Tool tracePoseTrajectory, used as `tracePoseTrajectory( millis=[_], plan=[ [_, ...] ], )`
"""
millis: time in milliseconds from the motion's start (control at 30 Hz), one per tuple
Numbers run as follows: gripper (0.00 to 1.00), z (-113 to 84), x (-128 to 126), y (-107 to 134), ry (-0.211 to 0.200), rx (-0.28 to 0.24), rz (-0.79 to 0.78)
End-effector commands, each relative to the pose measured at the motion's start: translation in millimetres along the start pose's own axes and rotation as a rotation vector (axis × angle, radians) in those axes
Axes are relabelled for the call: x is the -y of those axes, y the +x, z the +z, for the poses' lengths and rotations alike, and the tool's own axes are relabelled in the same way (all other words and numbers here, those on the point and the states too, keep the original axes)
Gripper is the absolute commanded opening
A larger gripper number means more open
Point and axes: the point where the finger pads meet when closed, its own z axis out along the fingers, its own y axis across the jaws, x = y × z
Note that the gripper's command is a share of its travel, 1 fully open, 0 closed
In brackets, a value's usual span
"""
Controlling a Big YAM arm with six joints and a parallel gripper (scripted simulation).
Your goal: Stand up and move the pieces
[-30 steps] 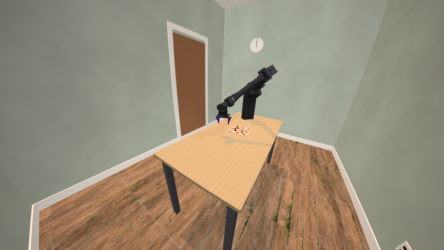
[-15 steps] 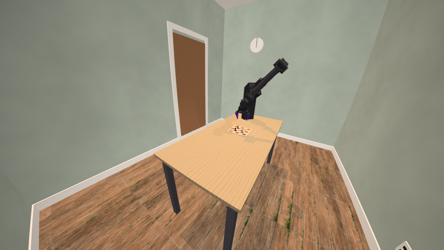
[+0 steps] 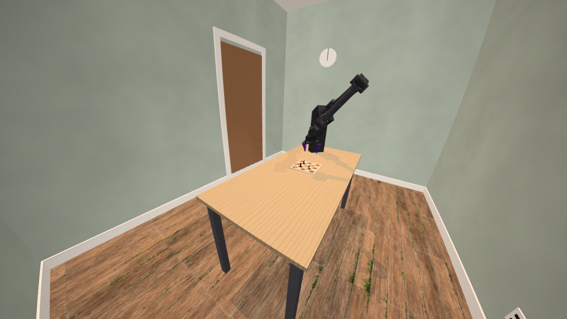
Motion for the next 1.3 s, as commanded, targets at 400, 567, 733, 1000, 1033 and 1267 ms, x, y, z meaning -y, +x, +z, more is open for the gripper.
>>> tracePoseTrajectory(
  millis=[400, 567, 733, 1000, 1033, 1267],
  plan=[
    [1.00, 61.3, -3.1, -2.1, -0.005, 0.006, -0.001],
    [0.33, 43.7, 1.5, -19.5, 0.008, 0.048, 0.000],
    [0.33, 60.2, 0.2, 6.5, -0.001, -0.010, 0.006],
    [0.33, 53.0, 1.2, -3.2, 0.004, 0.011, 0.002],
    [0.33, 53.0, 1.2, -3.2, 0.004, 0.011, 0.002],
    [0.33, 53.0, 1.2, -3.2, 0.004, 0.011, 0.002]
  ],
)
